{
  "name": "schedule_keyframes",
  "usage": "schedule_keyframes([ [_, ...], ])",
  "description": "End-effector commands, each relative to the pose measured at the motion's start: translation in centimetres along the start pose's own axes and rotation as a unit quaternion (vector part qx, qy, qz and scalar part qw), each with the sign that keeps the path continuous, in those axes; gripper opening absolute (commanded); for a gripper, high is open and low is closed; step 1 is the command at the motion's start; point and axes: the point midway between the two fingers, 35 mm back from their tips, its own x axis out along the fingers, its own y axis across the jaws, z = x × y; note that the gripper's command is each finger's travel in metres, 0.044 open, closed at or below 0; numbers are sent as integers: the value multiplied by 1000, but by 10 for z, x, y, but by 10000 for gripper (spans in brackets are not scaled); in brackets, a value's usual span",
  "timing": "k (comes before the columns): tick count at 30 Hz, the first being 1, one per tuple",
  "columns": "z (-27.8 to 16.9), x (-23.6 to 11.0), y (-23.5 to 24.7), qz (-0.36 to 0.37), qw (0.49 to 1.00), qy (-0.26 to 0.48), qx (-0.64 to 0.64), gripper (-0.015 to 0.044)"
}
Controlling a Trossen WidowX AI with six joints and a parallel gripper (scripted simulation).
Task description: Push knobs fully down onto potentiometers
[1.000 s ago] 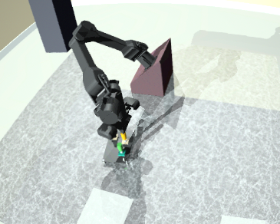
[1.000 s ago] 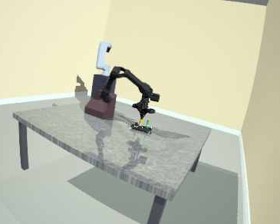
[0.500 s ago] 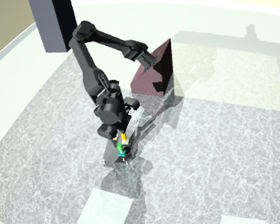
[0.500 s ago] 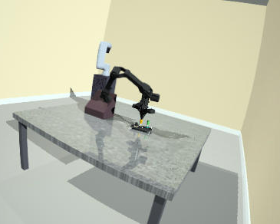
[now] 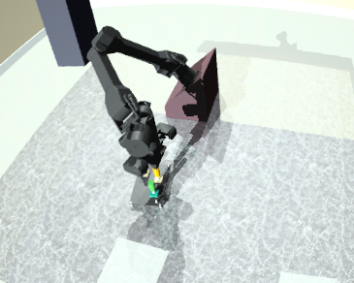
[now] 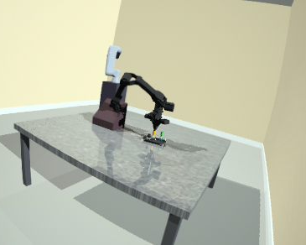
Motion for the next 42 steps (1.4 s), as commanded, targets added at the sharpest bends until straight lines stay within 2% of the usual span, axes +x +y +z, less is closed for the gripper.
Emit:
schedule_keyframes([
  [1, 1, 6, 0, -1, 1000, -3, -1, 0],
  [42, 1, 12, 0, -1, 1000, -3, -1, 0],
])
